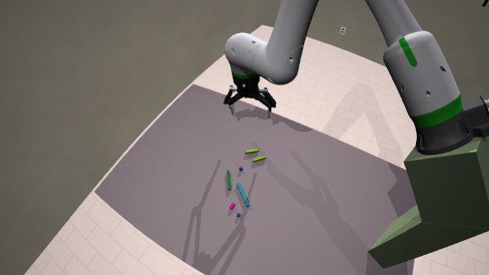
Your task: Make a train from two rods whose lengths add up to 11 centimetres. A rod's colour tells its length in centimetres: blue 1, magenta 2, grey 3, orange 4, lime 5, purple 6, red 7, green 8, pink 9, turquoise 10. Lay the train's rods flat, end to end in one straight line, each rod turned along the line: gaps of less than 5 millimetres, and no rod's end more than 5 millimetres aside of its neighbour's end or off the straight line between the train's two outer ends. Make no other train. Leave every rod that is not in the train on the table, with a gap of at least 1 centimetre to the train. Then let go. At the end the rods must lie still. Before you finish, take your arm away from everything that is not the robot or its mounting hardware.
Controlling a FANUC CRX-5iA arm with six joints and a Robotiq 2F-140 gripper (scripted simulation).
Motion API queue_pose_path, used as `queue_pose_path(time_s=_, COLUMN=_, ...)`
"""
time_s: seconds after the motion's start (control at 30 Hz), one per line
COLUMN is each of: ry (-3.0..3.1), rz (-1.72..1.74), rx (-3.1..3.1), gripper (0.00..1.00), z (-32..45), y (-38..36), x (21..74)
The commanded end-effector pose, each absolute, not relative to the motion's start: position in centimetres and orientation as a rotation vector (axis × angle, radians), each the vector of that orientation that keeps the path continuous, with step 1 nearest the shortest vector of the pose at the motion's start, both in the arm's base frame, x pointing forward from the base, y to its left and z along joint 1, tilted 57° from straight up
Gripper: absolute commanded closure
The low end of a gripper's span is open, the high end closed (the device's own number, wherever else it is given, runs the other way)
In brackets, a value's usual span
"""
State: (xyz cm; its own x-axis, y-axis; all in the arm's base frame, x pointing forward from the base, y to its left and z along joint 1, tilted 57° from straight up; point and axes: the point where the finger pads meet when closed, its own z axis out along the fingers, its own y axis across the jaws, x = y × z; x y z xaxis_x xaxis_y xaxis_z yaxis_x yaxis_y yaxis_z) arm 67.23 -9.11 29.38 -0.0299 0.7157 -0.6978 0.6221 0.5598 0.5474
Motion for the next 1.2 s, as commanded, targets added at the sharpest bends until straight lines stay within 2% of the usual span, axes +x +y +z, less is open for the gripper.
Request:
queue_pose_path(time_s=0.0, ry=1.830, rz=0.090, rx=0.954, gripper=0.00, z=26.9, y=-6.2, x=66.7)
queue_pose_path(time_s=0.4, ry=2.055, rz=0.034, rx=0.636, gripper=0.00, z=20.2, y=-0.4, x=63.6)
queue_pose_path(time_s=1.17, ry=2.065, rz=0.032, rx=0.621, gripper=0.00, z=19.8, y=-0.1, x=63.4)
